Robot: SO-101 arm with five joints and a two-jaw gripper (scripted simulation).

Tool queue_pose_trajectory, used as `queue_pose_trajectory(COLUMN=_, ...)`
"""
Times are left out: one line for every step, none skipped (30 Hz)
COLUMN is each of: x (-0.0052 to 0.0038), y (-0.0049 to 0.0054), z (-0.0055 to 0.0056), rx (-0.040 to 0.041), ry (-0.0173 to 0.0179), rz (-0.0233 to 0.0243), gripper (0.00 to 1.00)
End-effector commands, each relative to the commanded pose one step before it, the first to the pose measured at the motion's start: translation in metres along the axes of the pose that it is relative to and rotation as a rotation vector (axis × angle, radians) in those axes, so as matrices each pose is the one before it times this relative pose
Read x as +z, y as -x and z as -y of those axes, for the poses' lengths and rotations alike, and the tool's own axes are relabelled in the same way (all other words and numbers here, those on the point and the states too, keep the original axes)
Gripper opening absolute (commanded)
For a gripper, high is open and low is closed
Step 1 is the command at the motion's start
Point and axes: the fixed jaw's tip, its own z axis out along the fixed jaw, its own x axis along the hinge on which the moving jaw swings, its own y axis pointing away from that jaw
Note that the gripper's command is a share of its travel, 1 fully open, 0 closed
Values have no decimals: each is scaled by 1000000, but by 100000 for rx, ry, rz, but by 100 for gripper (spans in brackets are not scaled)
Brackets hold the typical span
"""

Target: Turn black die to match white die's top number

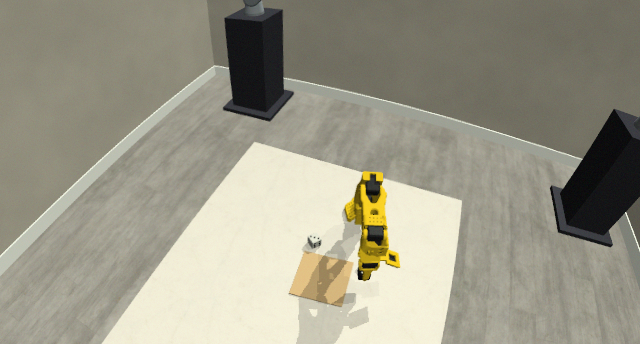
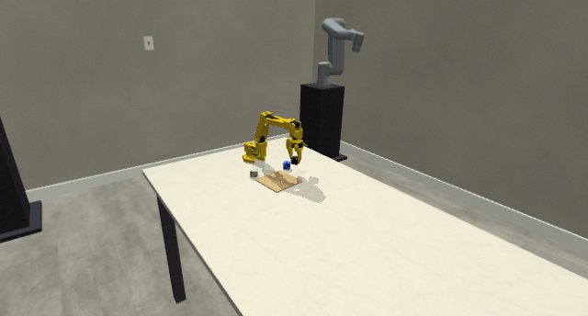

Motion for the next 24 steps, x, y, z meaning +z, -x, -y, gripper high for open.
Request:
queue_pose_trajectory(x=-18593, y=740, z=9037, rx=-746, ry=-10298, rz=-238, gripper=0)
queue_pose_trajectory(x=0, y=0, z=0, rx=0, ry=0, rz=0, gripper=0)
queue_pose_trajectory(x=0, y=0, z=0, rx=0, ry=0, rz=0, gripper=0)
queue_pose_trajectory(x=0, y=0, z=0, rx=0, ry=0, rz=0, gripper=0)
queue_pose_trajectory(x=0, y=0, z=0, rx=0, ry=0, rz=0, gripper=0)
queue_pose_trajectory(x=0, y=0, z=0, rx=0, ry=0, rz=0, gripper=0)
queue_pose_trajectory(x=0, y=0, z=0, rx=0, ry=0, rz=0, gripper=0)
queue_pose_trajectory(x=-9, y=45, z=-19, rx=-20, ry=1, rz=2, gripper=0)
queue_pose_trajectory(x=-40, y=325, z=-144, rx=-135, ry=0, rz=10, gripper=0)
queue_pose_trajectory(x=-111, y=825, z=-361, rx=-341, ry=-1, rz=29, gripper=0)
queue_pose_trajectory(x=-186, y=1484, z=-663, rx=-620, ry=-1, rz=56, gripper=0)
queue_pose_trajectory(x=-279, y=2251, z=-1022, rx=-946, ry=-5, rz=81, gripper=0)
queue_pose_trajectory(x=-359, y=3083, z=-1428, rx=-1305, ry=-3, rz=115, gripper=0)
queue_pose_trajectory(x=-431, y=3927, z=-1871, rx=-1672, ry=-5, rz=145, gripper=0)
queue_pose_trajectory(x=-475, y=4734, z=-2329, rx=-2044, ry=-6, rz=176, gripper=0)
queue_pose_trajectory(x=-477, y=5469, z=-2793, rx=-2395, ry=-8, rz=209, gripper=0)
queue_pose_trajectory(x=-448, y=6114, z=-3246, rx=-2718, ry=-7, rz=234, gripper=0)
queue_pose_trajectory(x=-363, y=6623, z=-3674, rx=-3005, ry=-10, rz=261, gripper=0)
queue_pose_trajectory(x=-248, y=7008, z=-4062, rx=-3247, ry=-6, rz=283, gripper=0)
queue_pose_trajectory(x=-85, y=7230, z=-4387, rx=-3431, ry=-9, rz=298, gripper=0)
queue_pose_trajectory(x=104, y=7313, z=-4644, rx=-3556, ry=-6, rz=310, gripper=0)
queue_pose_trajectory(x=303, y=7249, z=-4809, rx=-3622, ry=-8, rz=313, gripper=0)
queue_pose_trajectory(x=0, y=0, z=0, rx=0, ry=0, rz=0, gripper=0)
queue_pose_trajectory(x=0, y=0, z=0, rx=0, ry=0, rz=0, gripper=0)
